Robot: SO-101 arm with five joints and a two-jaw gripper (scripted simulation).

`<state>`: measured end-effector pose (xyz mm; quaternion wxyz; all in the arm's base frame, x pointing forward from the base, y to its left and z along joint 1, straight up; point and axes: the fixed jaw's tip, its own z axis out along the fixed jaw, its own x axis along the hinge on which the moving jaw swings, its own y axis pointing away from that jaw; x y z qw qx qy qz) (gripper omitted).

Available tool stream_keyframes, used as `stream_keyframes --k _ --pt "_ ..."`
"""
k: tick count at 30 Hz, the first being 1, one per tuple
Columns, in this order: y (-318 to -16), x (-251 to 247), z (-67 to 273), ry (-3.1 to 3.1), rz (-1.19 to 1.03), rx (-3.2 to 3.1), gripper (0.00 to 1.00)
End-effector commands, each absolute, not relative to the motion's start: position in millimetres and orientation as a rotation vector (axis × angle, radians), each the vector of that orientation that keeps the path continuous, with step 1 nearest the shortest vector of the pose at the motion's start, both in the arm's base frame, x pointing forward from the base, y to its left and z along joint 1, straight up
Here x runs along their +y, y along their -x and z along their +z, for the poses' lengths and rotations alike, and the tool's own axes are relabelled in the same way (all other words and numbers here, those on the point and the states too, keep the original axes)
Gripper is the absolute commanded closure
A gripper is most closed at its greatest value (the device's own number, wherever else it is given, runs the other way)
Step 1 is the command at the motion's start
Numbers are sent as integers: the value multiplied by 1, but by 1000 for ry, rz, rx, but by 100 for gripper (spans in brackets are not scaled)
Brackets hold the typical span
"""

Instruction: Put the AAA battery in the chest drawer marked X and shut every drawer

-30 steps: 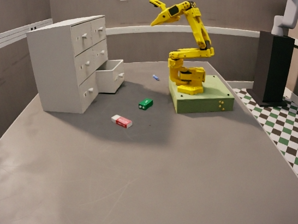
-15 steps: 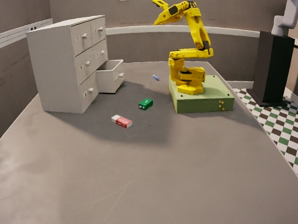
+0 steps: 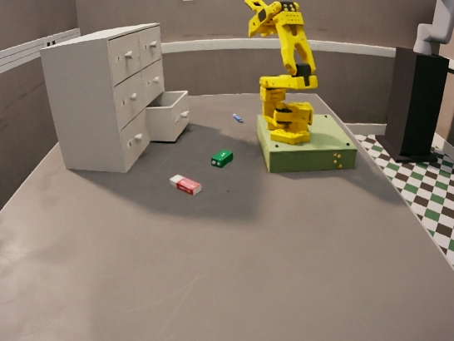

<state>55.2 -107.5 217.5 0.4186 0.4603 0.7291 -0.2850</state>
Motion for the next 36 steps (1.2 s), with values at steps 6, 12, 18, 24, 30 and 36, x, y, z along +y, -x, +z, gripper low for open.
stream_keyframes --k 6,12,18,24,30,36 --pt "-53 -108 218 -1174 -721 1821 81" --pt "-53 -108 218 -1174 -721 1821 81" --pt "-57 -118 214 -1044 -787 2001 81" --pt "-61 -128 209 -892 -839 2174 81" --pt "-63 -134 205 -778 -866 2284 81" --pt "-66 -144 198 -589 -891 2438 81"
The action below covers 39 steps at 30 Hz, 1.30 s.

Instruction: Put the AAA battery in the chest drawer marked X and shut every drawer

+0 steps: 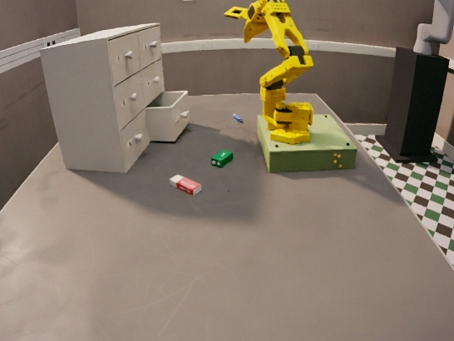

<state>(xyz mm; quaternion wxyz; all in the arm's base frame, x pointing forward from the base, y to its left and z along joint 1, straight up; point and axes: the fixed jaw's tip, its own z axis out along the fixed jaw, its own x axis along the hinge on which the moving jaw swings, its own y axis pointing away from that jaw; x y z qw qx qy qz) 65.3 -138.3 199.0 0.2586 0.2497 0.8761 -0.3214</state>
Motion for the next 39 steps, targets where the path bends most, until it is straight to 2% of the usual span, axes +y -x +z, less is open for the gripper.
stream_keyframes --k 1,18,39 --pt "-67 -146 197 -555 -894 2463 81" --pt "-73 -169 175 20 -878 2760 81" --pt "-79 -196 138 883 -706 2884 81"
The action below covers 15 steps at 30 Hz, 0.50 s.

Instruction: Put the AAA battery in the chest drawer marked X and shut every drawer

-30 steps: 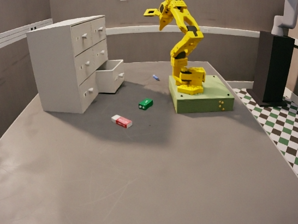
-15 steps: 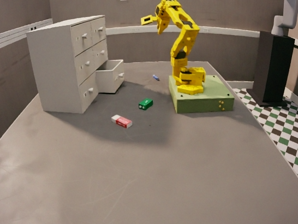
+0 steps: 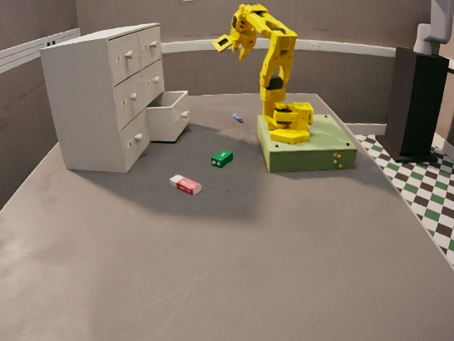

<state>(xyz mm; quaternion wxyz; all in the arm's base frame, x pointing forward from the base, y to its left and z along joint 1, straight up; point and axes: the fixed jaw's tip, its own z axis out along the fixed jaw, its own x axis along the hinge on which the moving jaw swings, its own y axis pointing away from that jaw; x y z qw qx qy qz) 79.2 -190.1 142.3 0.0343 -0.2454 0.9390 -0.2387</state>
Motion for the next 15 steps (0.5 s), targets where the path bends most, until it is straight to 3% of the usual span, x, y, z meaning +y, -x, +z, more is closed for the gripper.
stream_keyframes --k 1,15 --pt "-80 -197 136 931 -693 2880 81" --pt "-82 -210 107 1490 -512 2756 81"
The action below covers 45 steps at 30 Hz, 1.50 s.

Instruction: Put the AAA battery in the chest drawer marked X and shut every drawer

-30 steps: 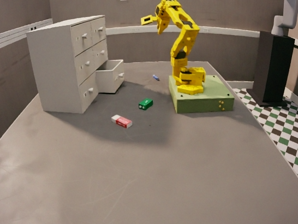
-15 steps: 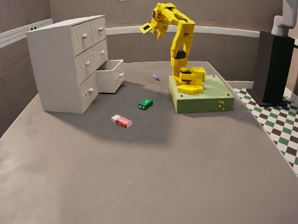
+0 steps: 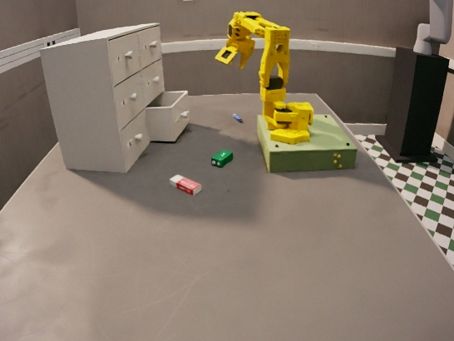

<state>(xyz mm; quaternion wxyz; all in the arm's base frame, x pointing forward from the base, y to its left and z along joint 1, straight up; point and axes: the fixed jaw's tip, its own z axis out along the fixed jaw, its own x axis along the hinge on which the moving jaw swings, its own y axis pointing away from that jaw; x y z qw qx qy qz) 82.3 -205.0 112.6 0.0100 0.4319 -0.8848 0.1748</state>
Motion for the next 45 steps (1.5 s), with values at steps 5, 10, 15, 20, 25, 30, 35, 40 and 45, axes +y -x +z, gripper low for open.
stream_keyframes --k 5,10,15,20,25,30,35,40,45 --pt "-83 -215 94 -1659 415 -2577 81" --pt "-83 -217 85 -1776 364 -2500 81" --pt "-84 -220 71 -1966 279 -2362 81" --pt "-84 -222 57 -2148 197 -2214 81" --pt "-84 -223 48 -2254 149 -2120 81" --pt "-84 -223 33 -2425 73 -1955 81" --pt "-84 -222 17 -2589 1 -1779 81" --pt "-84 -222 15 -2607 -7 -1758 81" --pt "-84 -222 15 -2607 -7 -1758 81"
